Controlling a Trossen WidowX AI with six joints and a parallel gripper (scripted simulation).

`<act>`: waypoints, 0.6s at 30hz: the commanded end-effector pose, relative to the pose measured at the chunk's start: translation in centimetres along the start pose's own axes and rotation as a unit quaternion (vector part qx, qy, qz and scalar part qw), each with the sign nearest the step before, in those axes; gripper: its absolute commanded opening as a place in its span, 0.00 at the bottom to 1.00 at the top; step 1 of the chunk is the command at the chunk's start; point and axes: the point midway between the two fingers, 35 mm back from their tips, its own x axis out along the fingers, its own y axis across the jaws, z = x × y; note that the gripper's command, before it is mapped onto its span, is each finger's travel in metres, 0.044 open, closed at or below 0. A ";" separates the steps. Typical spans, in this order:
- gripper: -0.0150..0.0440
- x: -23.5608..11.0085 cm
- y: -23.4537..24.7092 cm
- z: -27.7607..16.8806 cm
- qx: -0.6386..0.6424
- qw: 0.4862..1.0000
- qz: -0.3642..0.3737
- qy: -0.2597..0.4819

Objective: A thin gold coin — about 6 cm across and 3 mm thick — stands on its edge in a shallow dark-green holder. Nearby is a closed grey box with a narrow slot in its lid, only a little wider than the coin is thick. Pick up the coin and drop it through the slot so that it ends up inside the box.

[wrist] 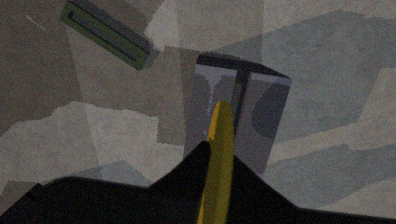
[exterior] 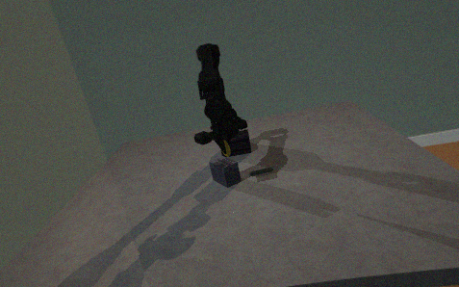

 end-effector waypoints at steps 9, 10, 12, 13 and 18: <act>0.25 0.0 -1.1 -0.7 0.001 1.000 -0.001 0.001; 0.25 0.0 -1.1 -0.7 0.001 1.000 -0.001 0.001; 0.25 0.0 -1.1 -0.7 0.001 1.000 -0.001 0.001; 0.25 0.0 -1.1 -0.7 0.001 1.000 -0.001 0.001; 0.25 0.0 -1.1 -0.7 0.001 1.000 -0.001 0.001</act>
